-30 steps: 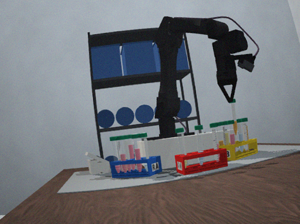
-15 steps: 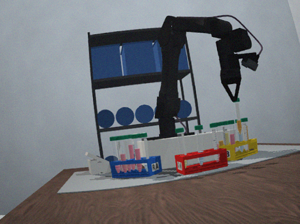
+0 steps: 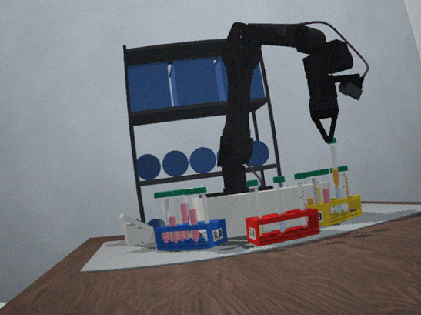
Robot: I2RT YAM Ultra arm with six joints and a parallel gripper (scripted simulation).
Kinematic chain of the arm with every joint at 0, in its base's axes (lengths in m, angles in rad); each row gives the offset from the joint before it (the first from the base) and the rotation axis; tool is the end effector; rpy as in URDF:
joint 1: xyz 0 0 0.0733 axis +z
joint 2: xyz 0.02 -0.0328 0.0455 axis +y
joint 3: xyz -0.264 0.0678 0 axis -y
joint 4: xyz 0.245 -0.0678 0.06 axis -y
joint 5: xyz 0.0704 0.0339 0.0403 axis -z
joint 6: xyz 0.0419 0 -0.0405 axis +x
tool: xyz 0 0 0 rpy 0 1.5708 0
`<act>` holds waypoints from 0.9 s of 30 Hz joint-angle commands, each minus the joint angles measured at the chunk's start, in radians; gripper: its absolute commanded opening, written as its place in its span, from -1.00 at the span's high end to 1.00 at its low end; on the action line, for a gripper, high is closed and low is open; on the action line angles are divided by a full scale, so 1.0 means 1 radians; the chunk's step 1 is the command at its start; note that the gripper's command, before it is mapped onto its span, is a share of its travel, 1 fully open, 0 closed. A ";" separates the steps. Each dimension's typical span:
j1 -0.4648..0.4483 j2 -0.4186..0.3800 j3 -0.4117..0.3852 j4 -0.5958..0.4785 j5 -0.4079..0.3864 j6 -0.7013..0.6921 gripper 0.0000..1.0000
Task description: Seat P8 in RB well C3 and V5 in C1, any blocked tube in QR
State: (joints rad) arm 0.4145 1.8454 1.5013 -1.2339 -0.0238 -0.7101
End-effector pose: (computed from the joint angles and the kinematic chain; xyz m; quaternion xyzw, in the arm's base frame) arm 0.3117 0.1394 0.2345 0.5331 -0.8460 -0.0123 0.0018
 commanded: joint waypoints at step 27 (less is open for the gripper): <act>-0.005 0.025 0.060 0.006 0.000 -0.003 1.00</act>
State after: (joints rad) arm 0.4145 1.8690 1.5337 -1.2438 -0.0238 -0.7101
